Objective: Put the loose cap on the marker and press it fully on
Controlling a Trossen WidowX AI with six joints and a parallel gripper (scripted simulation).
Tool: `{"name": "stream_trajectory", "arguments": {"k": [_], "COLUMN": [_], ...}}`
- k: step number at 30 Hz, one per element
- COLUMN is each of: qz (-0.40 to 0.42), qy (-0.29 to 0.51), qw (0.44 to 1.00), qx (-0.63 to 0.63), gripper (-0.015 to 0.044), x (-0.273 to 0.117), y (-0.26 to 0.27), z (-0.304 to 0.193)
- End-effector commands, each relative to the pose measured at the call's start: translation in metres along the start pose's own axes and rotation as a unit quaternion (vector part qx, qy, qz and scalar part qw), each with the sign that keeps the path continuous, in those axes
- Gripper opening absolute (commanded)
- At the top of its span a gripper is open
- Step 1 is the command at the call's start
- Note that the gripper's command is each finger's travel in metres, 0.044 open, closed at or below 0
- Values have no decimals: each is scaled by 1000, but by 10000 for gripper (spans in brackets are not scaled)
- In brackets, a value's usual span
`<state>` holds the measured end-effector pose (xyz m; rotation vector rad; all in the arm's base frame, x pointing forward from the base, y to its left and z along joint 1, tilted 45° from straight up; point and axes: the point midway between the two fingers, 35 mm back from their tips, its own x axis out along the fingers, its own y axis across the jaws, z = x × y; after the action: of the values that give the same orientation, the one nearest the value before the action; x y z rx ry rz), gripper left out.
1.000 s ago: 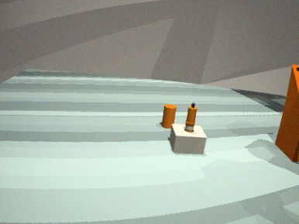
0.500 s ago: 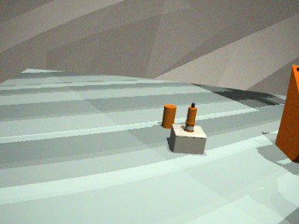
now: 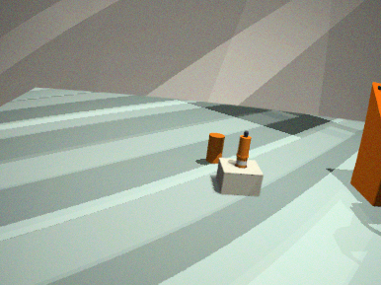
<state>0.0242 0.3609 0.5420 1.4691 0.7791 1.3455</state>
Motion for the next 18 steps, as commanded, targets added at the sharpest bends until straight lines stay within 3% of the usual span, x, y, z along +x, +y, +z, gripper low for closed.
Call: {"name": "stream_trajectory", "arguments": {"k": [1, 10, 18], "qz": [-45, -170, -336], "qy": [-32, -57, -25], "qw": [995, 951, 861], "qx": [-85, -250, -381], "gripper": [242, 242, 242], "x": [15, 32, 12], "y": [-34, -119, -225], "z": [32, 103, 198]}}
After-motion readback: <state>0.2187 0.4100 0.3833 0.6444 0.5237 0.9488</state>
